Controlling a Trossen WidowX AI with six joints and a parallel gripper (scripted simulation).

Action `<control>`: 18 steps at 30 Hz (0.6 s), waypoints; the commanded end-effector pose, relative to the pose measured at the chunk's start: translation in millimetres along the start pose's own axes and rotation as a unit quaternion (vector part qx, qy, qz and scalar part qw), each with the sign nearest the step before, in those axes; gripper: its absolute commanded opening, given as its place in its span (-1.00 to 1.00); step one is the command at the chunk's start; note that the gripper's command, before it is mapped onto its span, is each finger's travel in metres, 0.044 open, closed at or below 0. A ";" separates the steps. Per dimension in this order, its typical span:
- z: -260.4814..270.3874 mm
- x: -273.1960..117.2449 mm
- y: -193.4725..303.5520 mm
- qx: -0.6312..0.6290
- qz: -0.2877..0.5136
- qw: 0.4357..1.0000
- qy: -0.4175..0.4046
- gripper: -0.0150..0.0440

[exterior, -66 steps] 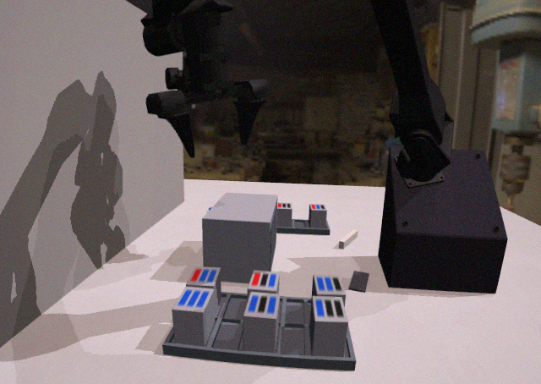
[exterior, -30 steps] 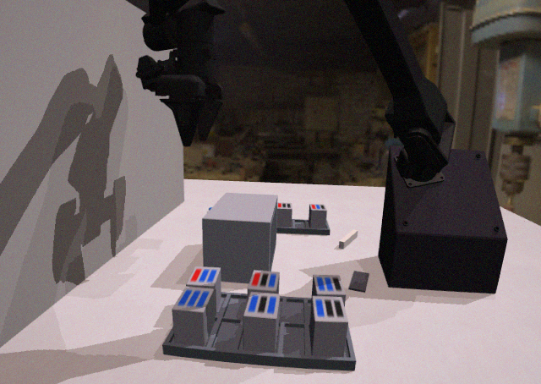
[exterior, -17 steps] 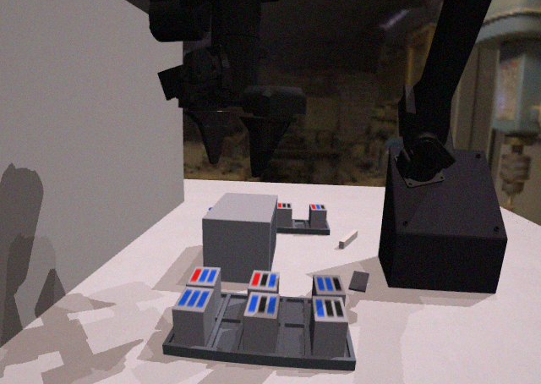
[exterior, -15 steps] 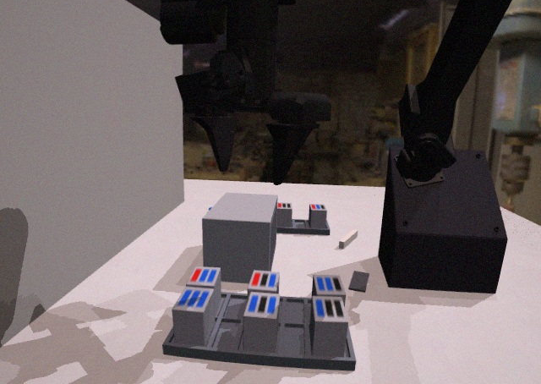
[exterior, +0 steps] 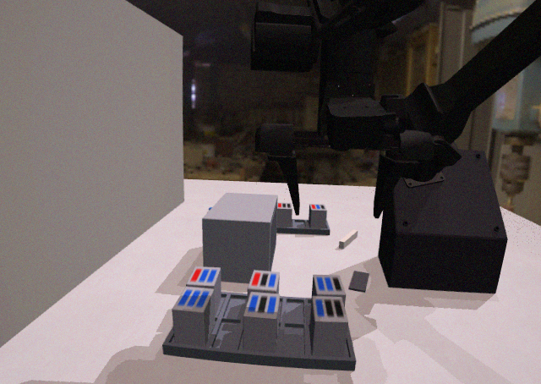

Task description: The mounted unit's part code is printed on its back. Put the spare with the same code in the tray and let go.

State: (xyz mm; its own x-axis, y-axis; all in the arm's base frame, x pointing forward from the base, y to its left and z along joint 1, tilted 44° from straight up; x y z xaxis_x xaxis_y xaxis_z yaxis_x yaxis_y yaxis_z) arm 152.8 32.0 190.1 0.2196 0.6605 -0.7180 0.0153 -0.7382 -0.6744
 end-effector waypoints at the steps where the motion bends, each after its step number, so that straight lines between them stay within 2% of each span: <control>1: 2.1 6.9 0.8 -0.009 -0.003 1.000 -0.003 0.82; 4: -0.7 25.0 2.2 -0.009 -0.002 1.000 -0.003 0.56; 5: -1.3 31.7 2.4 -0.009 -0.003 1.000 -0.003 0.53; 18: -3.0 47.2 2.7 -0.009 -0.004 1.000 -0.003 0.53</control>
State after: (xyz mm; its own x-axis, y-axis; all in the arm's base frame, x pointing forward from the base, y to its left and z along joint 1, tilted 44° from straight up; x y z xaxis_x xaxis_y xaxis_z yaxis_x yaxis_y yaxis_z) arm 165.8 58.5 159.4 0.2215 0.6703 -0.7083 0.0408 -0.7321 -0.6800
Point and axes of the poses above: the point midway between the two fingers, 35 mm back from their tips, its own x axis out along the fingers, its own z axis across the jaws, y = z × x, the point moved 8 cm from there along -x, back along the fingers, and after that the axes turned 6 degrees about -x, right-handed, at the moved point
